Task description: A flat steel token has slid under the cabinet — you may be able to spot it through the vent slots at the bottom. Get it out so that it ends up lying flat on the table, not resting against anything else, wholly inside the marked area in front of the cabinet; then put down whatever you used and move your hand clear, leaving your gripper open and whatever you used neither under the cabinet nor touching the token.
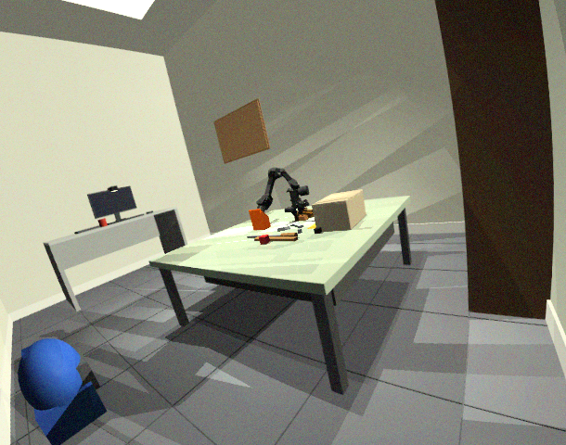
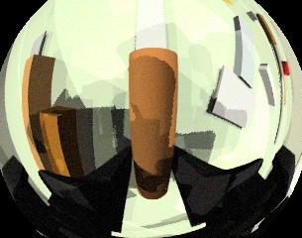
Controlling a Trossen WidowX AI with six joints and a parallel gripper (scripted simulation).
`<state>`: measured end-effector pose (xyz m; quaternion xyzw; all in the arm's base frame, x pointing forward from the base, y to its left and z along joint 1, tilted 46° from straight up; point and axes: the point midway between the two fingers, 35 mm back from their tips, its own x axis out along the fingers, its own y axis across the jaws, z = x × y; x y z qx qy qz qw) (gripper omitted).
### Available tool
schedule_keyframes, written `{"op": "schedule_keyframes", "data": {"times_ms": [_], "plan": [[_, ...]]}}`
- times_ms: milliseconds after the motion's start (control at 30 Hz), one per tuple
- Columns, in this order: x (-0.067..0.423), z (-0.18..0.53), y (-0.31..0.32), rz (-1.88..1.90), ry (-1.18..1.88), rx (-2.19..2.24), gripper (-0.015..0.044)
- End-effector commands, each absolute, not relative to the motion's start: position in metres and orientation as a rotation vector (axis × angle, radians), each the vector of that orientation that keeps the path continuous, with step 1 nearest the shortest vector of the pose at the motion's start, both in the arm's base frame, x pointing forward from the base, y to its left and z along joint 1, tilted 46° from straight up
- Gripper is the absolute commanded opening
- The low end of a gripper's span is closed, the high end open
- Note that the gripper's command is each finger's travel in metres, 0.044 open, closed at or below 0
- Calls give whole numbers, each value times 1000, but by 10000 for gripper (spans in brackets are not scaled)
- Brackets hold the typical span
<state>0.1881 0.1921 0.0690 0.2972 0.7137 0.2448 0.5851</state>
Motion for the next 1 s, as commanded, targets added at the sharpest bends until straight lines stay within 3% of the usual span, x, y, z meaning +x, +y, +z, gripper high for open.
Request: {"op": "schedule_keyframes", "data": {"times_ms": [0,167,300,967], "plan": [[188,69,192,572,1665,692,118],[188,69,192,572,1665,692,85],[188,69,192,572,1665,692,0],[205,66,192,576,1665,688,0]]}}
